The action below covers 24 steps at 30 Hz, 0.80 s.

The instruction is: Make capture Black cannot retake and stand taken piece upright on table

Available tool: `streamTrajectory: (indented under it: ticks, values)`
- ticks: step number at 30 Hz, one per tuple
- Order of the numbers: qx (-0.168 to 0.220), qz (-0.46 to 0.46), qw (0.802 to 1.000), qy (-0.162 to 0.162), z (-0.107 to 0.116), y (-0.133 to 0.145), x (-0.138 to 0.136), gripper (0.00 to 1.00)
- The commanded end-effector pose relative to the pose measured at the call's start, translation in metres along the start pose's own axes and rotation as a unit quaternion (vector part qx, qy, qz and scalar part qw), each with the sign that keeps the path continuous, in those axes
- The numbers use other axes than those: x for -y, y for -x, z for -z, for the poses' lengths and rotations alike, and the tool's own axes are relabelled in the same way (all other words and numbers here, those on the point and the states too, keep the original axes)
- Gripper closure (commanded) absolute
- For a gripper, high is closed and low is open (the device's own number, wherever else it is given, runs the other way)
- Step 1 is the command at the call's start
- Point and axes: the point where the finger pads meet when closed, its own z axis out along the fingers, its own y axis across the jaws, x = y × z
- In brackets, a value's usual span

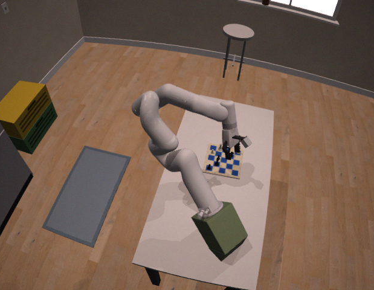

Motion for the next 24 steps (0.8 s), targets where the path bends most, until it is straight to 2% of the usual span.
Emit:
streamTrajectory:
  ticks: [1,2,3,6,8,10,13,15,20,23,24]
  values:
    - [-0.055,-0.001,0.998,-0.029,0.003,0.022,0.000,0.00]
    - [-0.055,-0.001,0.998,-0.029,0.003,0.022,0.000,0.00]
    - [-0.075,0.000,0.997,-0.035,0.004,0.030,-0.001,0.00]
    - [-0.075,0.000,0.997,-0.035,0.004,0.030,-0.001,0.00]
    - [-0.111,0.003,0.992,-0.055,0.005,0.049,-0.002,0.00]
    - [-0.111,0.003,0.992,-0.055,0.005,0.049,-0.002,0.00]
    - [-0.147,0.007,0.987,-0.072,0.007,0.067,-0.004,0.00]
    - [-0.147,0.007,0.987,-0.072,0.007,0.067,-0.004,0.00]
    - [-0.196,0.013,0.975,-0.103,0.010,0.095,-0.005,0.00]
    - [-0.196,0.013,0.975,-0.103,0.010,0.095,-0.005,0.00]
    - [-0.212,0.015,0.971,-0.114,0.011,0.104,-0.006,0.00]
